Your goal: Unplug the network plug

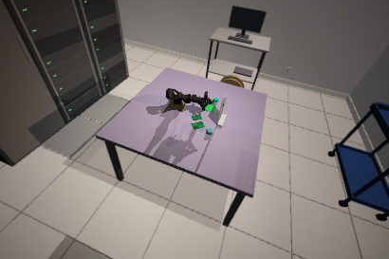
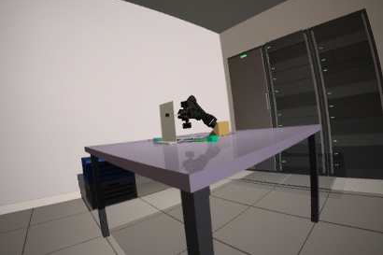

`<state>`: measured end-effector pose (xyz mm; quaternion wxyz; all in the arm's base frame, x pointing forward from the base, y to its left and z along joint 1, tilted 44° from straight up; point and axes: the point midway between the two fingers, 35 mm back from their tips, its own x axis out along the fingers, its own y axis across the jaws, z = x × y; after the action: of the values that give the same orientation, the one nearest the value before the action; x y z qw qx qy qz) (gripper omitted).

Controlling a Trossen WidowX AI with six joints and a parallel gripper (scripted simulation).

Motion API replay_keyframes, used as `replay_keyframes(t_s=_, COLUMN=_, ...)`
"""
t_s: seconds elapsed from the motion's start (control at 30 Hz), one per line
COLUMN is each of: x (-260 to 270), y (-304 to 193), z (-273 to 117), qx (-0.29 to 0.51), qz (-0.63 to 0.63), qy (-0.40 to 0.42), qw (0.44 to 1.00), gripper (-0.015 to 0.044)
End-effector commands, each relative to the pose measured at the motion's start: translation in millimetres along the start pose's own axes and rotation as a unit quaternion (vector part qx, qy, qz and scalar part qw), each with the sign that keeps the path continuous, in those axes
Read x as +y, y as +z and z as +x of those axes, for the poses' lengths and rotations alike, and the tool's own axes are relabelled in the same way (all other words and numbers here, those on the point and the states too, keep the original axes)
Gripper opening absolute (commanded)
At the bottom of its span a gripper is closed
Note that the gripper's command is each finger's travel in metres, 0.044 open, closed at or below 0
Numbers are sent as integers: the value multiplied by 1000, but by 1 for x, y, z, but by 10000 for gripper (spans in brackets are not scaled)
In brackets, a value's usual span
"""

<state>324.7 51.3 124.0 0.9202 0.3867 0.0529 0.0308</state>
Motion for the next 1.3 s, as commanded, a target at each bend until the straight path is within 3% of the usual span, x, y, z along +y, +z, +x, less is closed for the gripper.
replay_keyframes(t_s=0.0, x=6, y=1, z=0, qx=-2, qz=1, qy=1, qw=1000, gripper=0)
replay_keyframes(t_s=0.97, x=58, y=-3, z=-21, qx=-1, qz=5, qy=-2, qw=1000, gripper=0)
replay_keyframes(t_s=1.27, x=42, y=-27, z=-8, qx=37, qz=23, qy=-72, qw=996, gripper=0)
